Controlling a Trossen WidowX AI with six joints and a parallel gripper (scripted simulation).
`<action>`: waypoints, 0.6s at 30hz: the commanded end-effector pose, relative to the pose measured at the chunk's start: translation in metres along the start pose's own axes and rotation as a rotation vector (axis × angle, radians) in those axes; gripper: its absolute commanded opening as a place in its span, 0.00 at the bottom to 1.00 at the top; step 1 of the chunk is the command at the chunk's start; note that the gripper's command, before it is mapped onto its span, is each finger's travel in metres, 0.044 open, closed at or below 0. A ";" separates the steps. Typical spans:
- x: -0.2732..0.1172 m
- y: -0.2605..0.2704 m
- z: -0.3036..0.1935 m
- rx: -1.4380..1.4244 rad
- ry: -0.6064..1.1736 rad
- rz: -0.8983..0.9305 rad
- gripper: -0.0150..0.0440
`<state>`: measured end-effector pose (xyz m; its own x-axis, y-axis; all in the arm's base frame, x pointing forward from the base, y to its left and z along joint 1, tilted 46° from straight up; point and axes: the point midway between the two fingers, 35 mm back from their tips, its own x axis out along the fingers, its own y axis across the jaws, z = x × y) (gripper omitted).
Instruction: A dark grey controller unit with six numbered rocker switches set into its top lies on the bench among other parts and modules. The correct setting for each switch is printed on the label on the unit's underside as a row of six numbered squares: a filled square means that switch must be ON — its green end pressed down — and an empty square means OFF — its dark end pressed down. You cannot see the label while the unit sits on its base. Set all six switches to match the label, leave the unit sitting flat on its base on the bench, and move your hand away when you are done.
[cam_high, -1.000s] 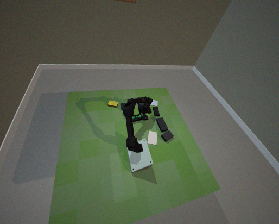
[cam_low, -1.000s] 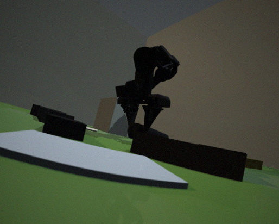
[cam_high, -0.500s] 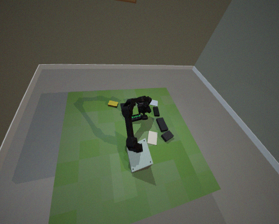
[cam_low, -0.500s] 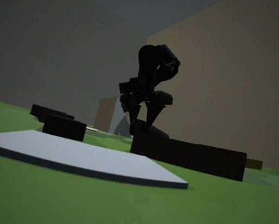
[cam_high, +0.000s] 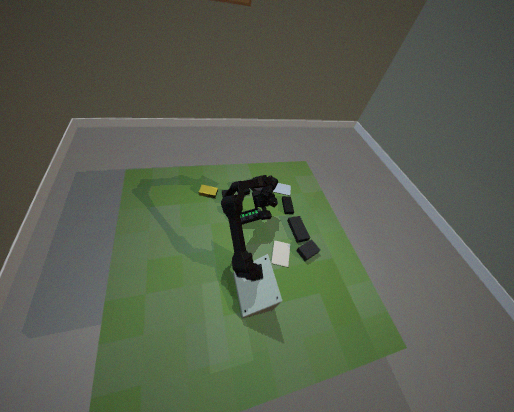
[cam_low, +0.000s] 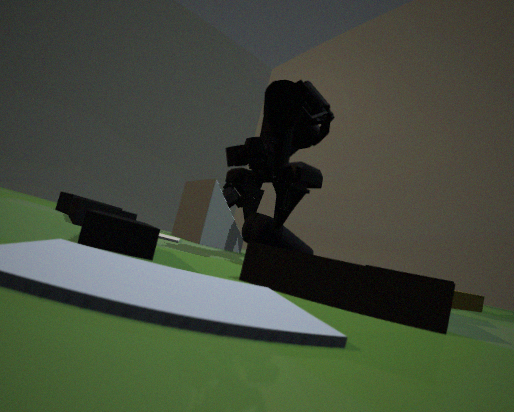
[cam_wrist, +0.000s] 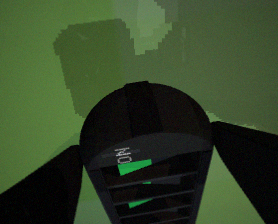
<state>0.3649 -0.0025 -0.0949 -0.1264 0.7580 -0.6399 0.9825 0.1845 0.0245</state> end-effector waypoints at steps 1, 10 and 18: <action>-0.007 0.002 -0.004 -0.003 -0.013 0.011 0.82; -0.012 0.002 -0.010 -0.003 -0.032 0.011 0.82; -0.016 0.002 -0.015 -0.003 -0.048 0.010 0.82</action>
<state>0.3648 -0.0034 -0.0800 -0.1214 0.7340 -0.6682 0.9826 0.1844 0.0240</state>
